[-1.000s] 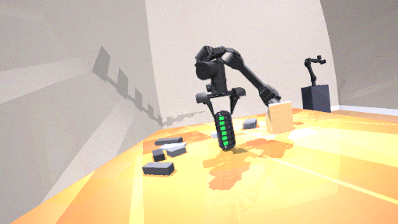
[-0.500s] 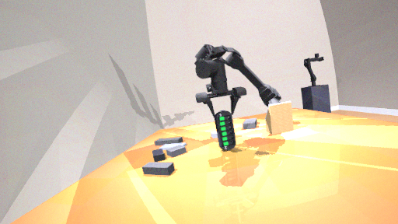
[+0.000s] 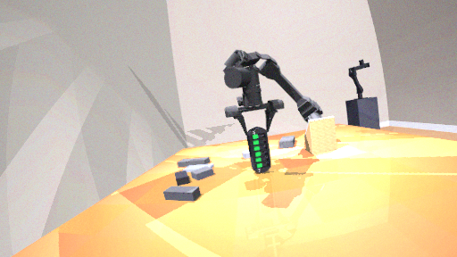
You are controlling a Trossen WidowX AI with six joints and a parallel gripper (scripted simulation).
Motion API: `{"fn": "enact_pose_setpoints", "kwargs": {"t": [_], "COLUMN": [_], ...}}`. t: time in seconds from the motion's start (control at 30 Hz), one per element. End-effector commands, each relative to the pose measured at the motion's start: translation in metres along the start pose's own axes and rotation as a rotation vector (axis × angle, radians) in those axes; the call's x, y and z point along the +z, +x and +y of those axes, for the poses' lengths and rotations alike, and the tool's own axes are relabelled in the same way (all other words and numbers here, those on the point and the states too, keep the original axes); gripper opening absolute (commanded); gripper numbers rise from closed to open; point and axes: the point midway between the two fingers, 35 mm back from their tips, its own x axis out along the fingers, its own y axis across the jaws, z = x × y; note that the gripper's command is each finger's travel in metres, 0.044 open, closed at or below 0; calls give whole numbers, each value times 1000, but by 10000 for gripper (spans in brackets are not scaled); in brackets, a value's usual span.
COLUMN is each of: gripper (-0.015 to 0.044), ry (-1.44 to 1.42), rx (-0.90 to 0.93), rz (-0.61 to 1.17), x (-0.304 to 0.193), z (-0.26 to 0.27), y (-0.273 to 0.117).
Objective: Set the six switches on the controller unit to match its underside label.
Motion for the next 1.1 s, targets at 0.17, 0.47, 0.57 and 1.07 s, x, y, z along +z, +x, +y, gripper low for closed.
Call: {"fn": "enact_pose_setpoints", "kwargs": {"t": [0.17, 0.47, 0.57, 1.07], "gripper": [335, 335, 335, 335], "ry": [-3, -3, -3, -2], "rx": [-3, -3, -3, -3], "rz": [25, 45, 52, 85], "x": [-10, -17, -19, -30], "z": [0, 0, 0, 0], "y": [1, 1, 1, 2]}}
